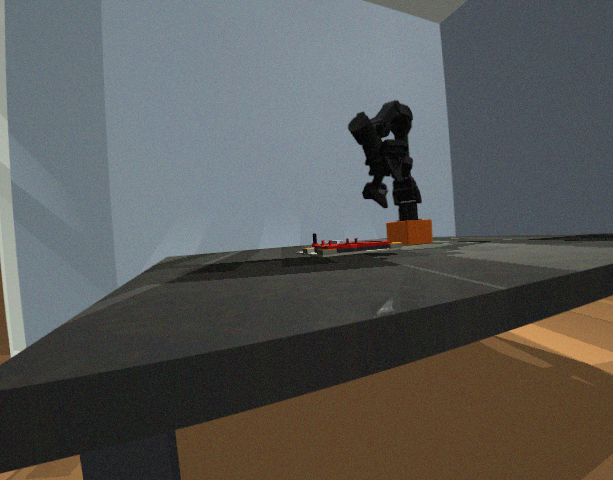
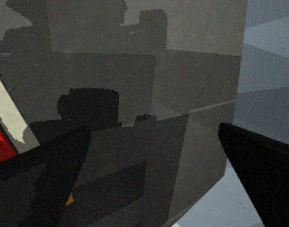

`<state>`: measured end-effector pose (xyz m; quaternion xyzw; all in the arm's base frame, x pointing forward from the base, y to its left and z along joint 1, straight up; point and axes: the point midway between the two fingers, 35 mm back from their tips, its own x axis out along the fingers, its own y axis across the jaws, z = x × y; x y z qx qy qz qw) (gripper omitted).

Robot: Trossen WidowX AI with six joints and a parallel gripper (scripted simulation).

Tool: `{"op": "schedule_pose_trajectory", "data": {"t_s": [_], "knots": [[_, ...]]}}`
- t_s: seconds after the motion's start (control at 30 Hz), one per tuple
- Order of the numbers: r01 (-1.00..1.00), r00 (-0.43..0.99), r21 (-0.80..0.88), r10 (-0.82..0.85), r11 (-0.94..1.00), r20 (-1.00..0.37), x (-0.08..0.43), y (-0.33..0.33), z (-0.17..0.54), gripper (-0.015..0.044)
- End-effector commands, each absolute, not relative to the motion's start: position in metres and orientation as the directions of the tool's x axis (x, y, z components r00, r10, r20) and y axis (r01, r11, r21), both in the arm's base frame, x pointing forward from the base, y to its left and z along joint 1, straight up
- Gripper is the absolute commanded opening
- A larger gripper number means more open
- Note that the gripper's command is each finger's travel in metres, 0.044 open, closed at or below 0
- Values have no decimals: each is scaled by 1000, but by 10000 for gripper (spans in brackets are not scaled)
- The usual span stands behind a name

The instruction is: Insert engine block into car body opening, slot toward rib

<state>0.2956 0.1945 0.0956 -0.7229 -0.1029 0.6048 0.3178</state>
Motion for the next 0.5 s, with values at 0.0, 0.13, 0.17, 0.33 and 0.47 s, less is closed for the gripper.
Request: {"op": "schedule_pose_trajectory", "data": {"t_s": [0.0, 0.13, 0.17, 0.33, 0.47], "knots": [[-355, 283, -533, 455, -768, -845, 310, 155, 88, 440], [-467, 301, -481, 378, -742, -875, 318, 115, 82, 440], [-495, 304, -468, 359, -732, -882, 320, 105, 80, 440], [-626, 302, -402, 268, -668, -915, 323, 54, 74, 440], [-721, 285, -346, 198, -601, -938, 319, 14, 69, 440]]}}
